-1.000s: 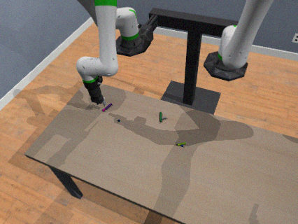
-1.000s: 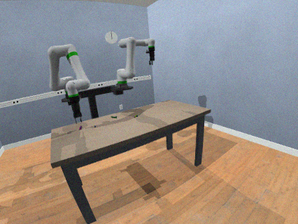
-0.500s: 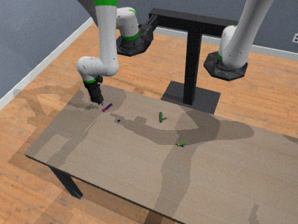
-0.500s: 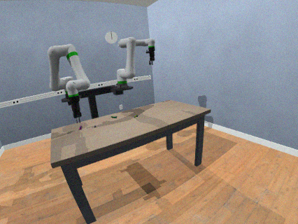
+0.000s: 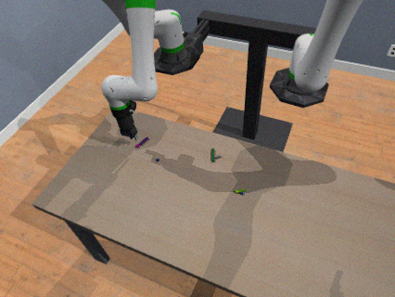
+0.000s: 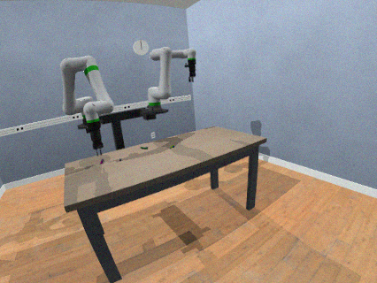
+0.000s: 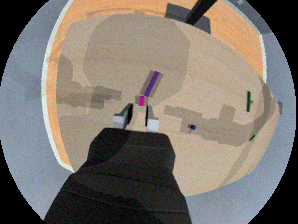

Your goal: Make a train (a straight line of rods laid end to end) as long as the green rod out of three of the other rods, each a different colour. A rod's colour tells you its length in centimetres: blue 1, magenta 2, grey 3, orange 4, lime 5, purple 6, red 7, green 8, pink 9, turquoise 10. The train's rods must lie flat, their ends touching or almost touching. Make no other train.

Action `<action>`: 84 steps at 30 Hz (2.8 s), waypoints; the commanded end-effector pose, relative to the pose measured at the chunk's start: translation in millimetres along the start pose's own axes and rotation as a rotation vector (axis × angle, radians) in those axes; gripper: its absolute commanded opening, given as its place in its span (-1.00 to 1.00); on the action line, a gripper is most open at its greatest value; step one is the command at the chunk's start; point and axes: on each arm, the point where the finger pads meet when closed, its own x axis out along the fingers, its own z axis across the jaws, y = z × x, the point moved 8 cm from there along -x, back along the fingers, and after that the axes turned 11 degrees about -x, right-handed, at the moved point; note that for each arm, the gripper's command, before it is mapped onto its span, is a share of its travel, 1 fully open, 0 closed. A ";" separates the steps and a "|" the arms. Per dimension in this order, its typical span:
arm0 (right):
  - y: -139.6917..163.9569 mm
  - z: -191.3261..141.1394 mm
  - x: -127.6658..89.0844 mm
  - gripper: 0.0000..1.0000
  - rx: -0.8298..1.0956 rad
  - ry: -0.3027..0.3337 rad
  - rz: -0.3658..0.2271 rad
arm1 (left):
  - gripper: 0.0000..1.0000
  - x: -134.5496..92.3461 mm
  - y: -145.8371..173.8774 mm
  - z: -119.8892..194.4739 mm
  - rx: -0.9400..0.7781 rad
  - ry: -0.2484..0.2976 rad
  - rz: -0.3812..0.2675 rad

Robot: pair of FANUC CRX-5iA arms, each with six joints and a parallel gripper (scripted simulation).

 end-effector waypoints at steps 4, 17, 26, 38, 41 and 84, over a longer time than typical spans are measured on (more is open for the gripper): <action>-0.7 -0.1 4.1 0.07 0.000 0.001 -0.002 | 1.00 -0.9 -0.1 -0.1 0.000 0.001 -0.002; -0.7 -0.1 19.1 0.07 0.000 0.001 -0.002 | 1.00 -0.9 -0.1 -0.1 0.000 0.001 -0.002; -0.7 0.0 33.4 0.07 0.000 0.001 -0.002 | 1.00 -0.9 -0.1 -0.1 0.000 0.001 -0.002; -0.7 0.0 45.2 0.07 0.000 0.001 -0.002 | 1.00 -0.9 -0.1 -0.1 0.000 0.001 -0.002; -0.7 0.0 47.3 0.07 0.000 0.001 -0.002 | 1.00 -0.9 -0.1 -0.1 0.000 0.001 -0.002; -0.7 0.0 58.9 0.07 0.000 0.001 -0.002 | 1.00 -0.9 -0.1 -0.1 0.000 0.001 -0.002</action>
